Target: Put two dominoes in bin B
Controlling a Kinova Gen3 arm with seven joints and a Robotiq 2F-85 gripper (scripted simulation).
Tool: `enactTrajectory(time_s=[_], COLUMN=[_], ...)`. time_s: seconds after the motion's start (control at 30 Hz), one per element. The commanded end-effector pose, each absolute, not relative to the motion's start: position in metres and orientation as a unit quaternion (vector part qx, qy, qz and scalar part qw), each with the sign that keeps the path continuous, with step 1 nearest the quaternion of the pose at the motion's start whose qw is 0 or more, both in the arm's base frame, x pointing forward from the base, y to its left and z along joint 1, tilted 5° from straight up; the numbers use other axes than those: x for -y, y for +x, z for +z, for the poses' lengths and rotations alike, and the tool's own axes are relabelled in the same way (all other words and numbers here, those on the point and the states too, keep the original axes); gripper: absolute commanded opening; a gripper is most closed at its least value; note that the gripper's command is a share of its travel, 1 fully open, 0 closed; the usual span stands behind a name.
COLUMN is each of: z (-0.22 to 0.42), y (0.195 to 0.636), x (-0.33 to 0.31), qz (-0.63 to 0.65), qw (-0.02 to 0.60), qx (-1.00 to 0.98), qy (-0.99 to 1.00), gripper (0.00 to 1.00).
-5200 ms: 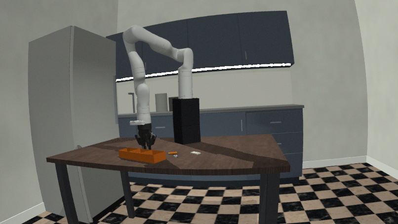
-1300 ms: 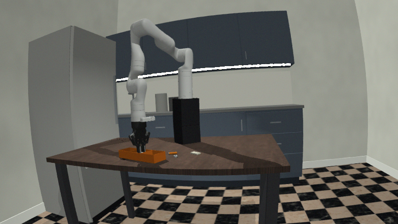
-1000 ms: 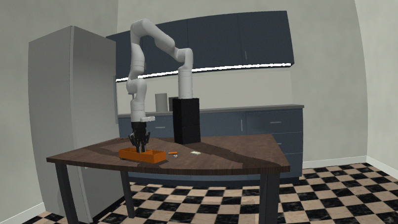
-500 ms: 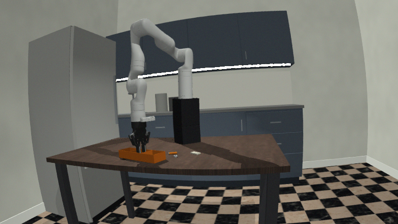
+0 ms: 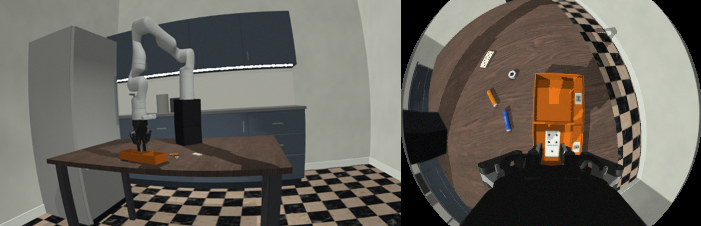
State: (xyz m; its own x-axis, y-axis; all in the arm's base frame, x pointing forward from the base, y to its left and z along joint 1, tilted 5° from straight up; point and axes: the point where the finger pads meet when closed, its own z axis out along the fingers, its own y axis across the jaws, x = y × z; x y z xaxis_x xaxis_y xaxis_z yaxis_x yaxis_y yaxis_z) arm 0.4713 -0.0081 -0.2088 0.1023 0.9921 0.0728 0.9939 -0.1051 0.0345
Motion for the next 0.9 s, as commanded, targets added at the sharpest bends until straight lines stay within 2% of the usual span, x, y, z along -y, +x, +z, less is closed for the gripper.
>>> enactTrajectory(time_s=[0.0,0.67,0.7,0.87], z=[-0.202,-0.185,-0.181,-0.169], y=[0.474,0.474,0.474,0.473], x=[0.009,0.010,0.010,0.011], qz=[-0.041,-0.041,-0.041,-0.041], qw=[0.009,0.009,0.009,0.009], qx=[0.669,0.669,0.669,0.669], qy=[-0.742,-0.742,-0.742,-0.742], gripper=[0.32,0.32,1.00,1.00])
